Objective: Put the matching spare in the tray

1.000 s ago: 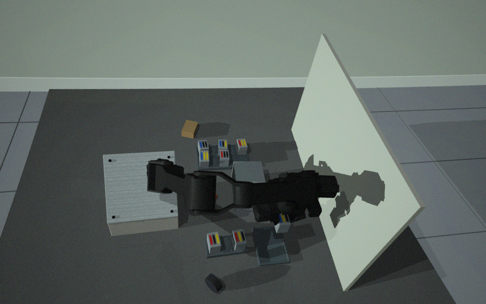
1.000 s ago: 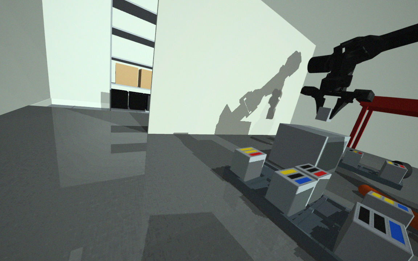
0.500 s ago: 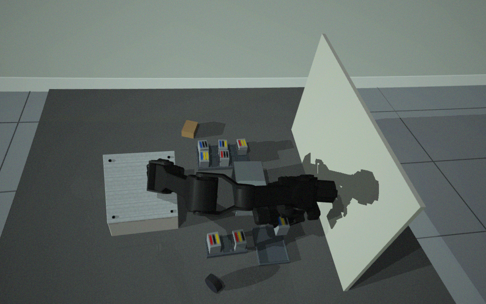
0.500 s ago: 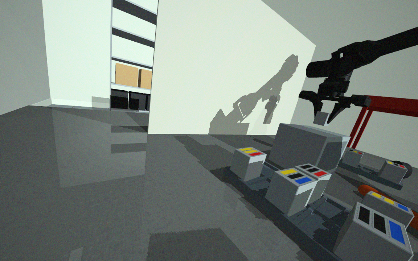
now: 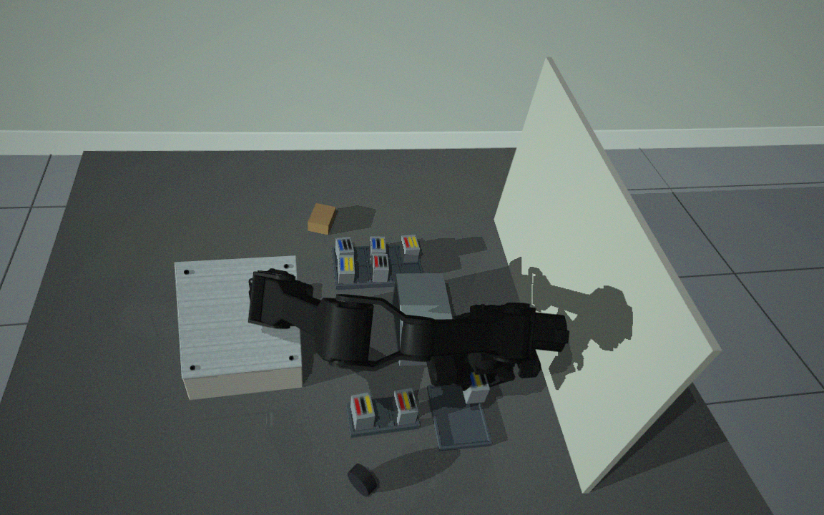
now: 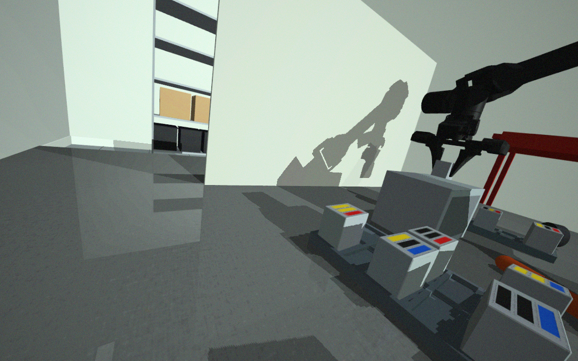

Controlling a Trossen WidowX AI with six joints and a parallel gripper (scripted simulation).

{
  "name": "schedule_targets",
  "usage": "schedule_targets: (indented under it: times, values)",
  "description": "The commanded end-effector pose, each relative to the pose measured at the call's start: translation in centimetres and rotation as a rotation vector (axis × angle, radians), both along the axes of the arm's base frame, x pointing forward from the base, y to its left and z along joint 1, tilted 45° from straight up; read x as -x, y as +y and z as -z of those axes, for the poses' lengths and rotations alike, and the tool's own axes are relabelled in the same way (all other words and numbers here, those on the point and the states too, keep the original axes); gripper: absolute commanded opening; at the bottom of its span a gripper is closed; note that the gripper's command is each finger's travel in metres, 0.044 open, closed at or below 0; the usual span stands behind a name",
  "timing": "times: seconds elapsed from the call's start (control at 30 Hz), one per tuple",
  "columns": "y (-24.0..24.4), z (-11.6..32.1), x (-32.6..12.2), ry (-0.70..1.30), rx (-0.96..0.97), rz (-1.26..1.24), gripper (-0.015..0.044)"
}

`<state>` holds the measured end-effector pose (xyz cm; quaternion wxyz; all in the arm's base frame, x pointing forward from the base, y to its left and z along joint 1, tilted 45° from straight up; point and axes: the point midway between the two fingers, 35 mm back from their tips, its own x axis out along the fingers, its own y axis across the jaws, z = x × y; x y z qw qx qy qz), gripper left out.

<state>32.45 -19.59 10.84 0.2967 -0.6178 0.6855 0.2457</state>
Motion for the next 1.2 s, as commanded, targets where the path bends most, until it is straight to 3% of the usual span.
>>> schedule_targets:
  times: [0.0, 1.17]
  values:
    - [-0.2, 0.4, 0.1, 0.004, -0.006, -0.004, 0.0000]
    - [-2.8, 3.0, 0.5, 0.004, -0.002, -0.004, 0.0000]
